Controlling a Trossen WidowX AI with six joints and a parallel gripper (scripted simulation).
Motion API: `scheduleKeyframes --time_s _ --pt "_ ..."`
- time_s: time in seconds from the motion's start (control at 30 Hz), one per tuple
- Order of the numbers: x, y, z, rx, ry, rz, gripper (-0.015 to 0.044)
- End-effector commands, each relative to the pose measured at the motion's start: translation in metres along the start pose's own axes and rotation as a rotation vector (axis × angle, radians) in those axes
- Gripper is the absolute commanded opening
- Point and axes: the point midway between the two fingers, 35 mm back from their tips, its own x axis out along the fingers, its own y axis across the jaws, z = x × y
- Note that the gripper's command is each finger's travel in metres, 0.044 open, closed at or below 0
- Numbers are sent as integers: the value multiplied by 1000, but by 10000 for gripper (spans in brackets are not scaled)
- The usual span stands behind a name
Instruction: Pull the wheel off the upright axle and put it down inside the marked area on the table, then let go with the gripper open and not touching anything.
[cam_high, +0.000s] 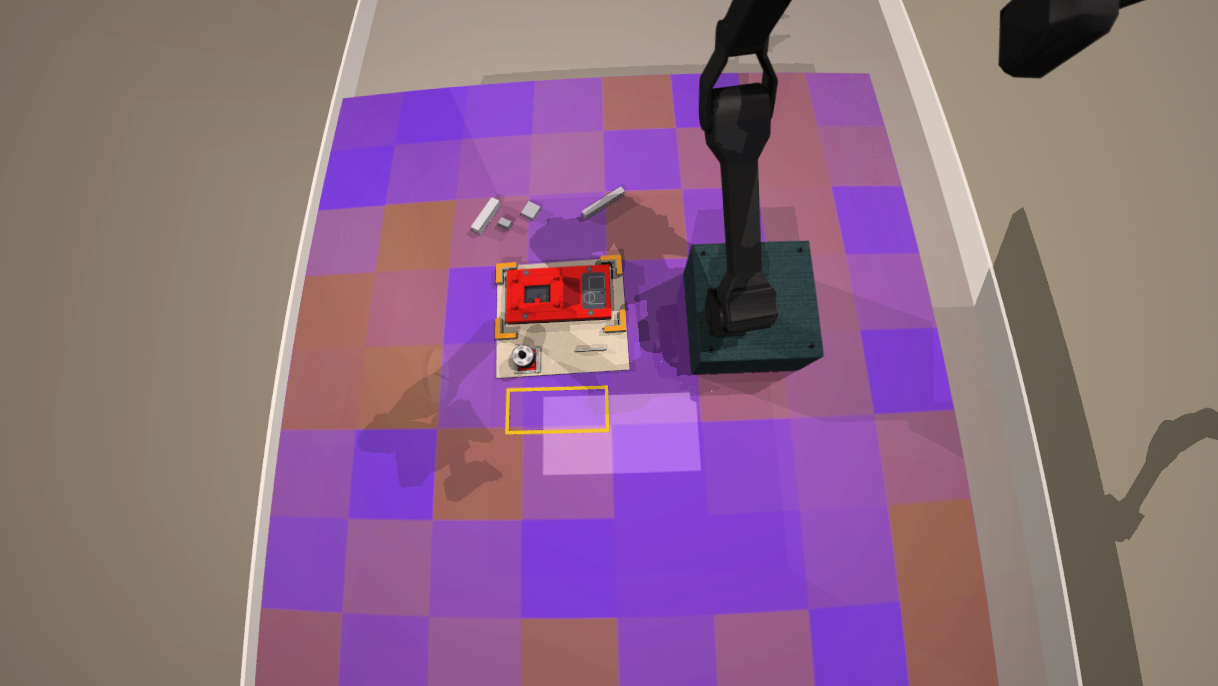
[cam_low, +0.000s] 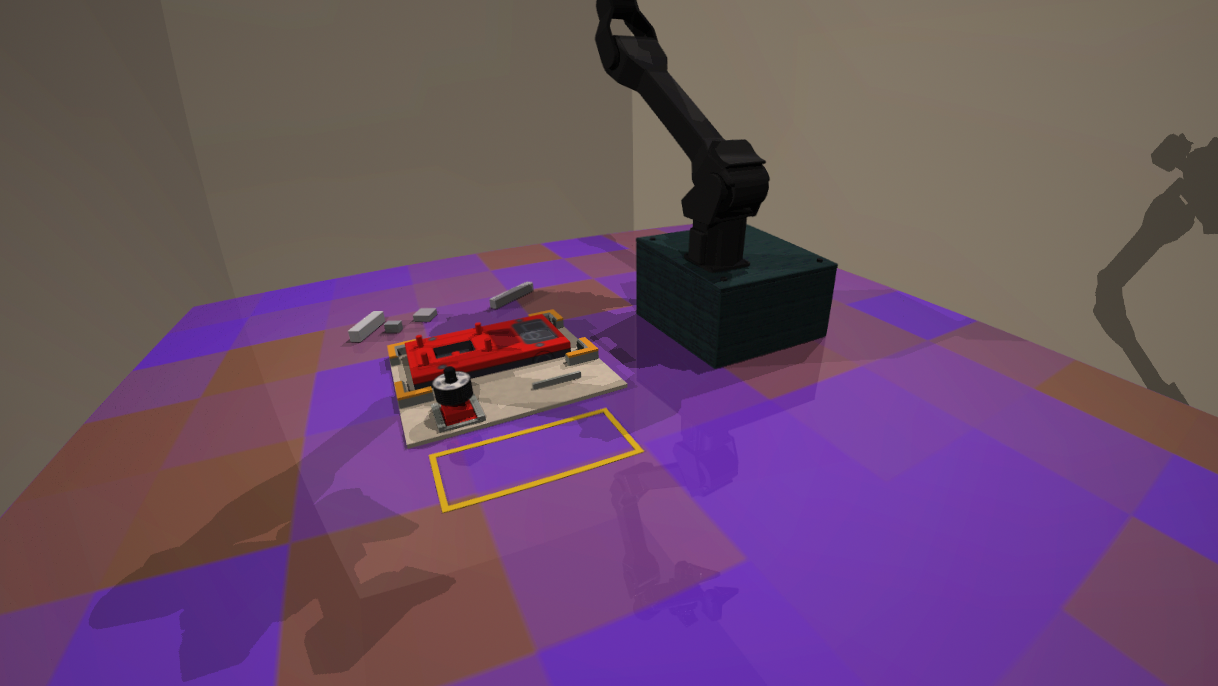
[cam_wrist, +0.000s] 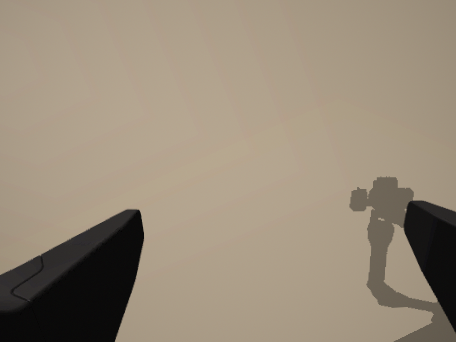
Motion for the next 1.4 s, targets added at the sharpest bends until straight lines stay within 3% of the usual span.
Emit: scheduleKeyframes --time_s 0.0,0.1,0.37,0.63,0.93,1.37 --pt "0 -1 0 2 -1 -3 374" --pt "5 -15 5 30 -14 -43 300" --pt "19 -107 31 211 -108 -289 300" --pt "2 -212 46 421 -231 -553 300" --pt "-52 -311 50 670 -423 -830 300" --pt "-166 -409 25 922 -689 -1185 300"
